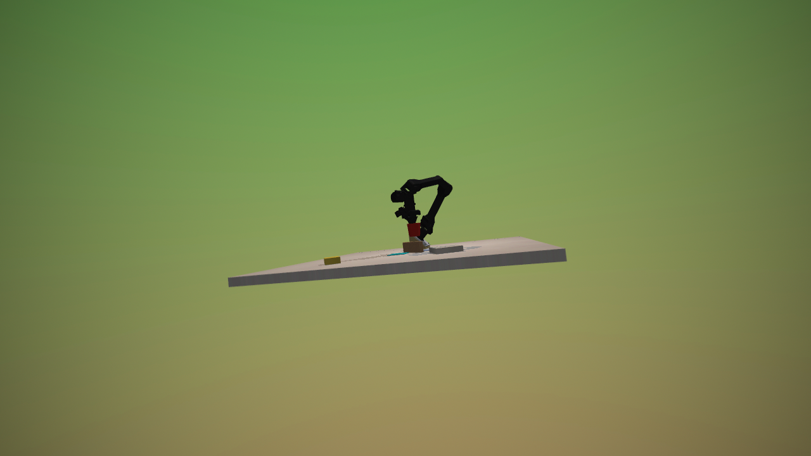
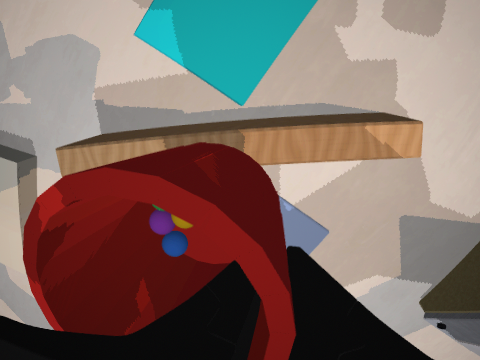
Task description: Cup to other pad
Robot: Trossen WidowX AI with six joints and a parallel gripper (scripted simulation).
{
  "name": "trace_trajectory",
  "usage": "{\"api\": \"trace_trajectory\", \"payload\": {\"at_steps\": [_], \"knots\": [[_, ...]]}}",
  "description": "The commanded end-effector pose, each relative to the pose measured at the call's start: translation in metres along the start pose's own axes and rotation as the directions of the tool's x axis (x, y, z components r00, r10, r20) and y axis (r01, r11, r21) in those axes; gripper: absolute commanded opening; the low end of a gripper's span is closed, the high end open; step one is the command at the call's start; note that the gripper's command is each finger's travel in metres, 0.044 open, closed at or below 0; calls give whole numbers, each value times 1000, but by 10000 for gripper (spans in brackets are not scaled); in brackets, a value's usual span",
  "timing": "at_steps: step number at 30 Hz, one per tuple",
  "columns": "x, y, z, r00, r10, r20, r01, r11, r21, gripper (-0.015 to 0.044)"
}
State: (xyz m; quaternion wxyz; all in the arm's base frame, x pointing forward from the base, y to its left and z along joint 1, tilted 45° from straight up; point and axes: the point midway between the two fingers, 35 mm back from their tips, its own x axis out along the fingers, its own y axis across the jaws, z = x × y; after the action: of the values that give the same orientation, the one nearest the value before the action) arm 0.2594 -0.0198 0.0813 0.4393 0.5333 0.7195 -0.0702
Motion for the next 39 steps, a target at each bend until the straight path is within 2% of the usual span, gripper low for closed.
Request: {"api": "trace_trajectory", "payload": {"at_steps": [1,39], "knots": [[0,1,9,1000,-5,1,5,1000,-5,0],[-3,11,78,1000,-5,4,5,1000,-7,0]]}}
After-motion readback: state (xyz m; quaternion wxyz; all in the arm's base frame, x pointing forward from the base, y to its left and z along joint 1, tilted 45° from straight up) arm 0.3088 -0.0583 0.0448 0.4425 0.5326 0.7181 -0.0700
